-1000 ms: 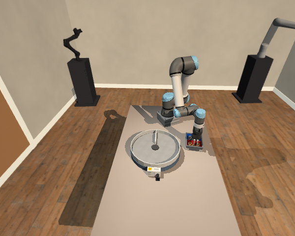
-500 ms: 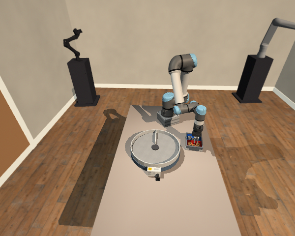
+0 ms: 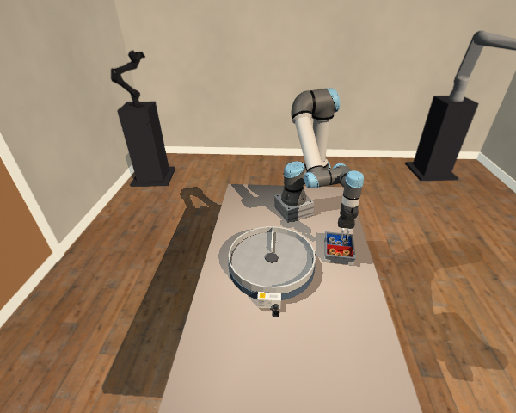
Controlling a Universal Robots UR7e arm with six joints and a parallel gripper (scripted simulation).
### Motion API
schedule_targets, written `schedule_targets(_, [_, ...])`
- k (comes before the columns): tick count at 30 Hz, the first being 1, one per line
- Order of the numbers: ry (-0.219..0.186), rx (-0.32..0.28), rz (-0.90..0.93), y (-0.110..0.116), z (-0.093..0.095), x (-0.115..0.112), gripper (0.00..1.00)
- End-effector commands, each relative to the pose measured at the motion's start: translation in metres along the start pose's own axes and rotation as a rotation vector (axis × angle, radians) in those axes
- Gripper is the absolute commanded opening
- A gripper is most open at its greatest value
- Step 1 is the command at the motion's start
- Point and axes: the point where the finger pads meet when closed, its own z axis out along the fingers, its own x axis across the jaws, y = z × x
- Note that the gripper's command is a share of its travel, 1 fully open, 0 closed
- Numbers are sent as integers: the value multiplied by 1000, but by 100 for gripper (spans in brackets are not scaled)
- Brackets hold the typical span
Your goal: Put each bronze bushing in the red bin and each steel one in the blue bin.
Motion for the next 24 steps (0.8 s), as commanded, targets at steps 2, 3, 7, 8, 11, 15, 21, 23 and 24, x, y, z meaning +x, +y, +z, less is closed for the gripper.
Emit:
schedule_targets(2, [0, -1, 0, 0, -6, 0, 42])
schedule_targets(3, [0, -1, 0, 0, -6, 0, 42])
schedule_targets(7, [0, 0, 0, 0, -4, 0, 42])
schedule_targets(8, [0, 0, 0, 0, -4, 0, 42])
schedule_targets(11, [0, 0, 0, 0, -4, 0, 42])
schedule_targets(15, [0, 0, 0, 0, -4, 0, 42])
schedule_targets(21, [0, 0, 0, 0, -4, 0, 42])
schedule_targets(23, [0, 0, 0, 0, -4, 0, 42])
schedule_targets(24, [0, 0, 0, 0, -4, 0, 42])
